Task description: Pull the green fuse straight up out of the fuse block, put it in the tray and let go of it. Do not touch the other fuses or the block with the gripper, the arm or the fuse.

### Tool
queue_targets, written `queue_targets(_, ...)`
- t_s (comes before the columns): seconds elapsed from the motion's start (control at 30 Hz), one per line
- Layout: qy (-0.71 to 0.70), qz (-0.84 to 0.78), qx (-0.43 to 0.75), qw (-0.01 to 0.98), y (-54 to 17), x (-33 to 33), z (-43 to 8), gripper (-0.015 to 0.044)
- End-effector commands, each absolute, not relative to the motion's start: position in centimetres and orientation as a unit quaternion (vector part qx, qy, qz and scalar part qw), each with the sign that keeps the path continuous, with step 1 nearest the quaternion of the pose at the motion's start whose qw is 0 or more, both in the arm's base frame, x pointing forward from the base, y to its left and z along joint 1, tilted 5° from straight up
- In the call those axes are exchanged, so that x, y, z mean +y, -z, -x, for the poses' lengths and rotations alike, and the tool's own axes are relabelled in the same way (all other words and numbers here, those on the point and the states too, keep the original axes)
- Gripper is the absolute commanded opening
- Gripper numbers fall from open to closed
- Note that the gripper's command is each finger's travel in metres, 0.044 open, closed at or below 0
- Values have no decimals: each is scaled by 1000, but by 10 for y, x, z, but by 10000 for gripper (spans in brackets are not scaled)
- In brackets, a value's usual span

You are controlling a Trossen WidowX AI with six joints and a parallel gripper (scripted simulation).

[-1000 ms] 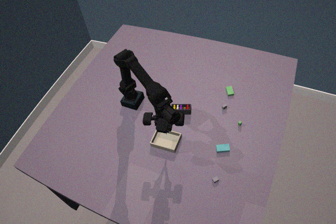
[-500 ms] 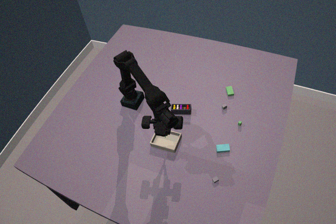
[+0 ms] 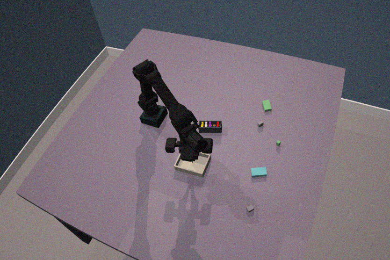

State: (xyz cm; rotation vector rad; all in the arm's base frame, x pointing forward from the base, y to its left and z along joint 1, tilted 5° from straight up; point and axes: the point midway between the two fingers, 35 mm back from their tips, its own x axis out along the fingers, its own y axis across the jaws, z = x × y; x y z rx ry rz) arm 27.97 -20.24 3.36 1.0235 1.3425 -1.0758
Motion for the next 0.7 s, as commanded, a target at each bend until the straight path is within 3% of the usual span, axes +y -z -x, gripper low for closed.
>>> queue_targets(0.0,454,-427,570,536,-26,-202,-277,0)
queue_targets(0.17,454,-427,570,536,-26,-202,-277,0)
queue_targets(0.57,453,-430,567,538,-29,-202,-279,315)
queue_targets(0.67,453,-428,569,536,-54,-202,-280,330)
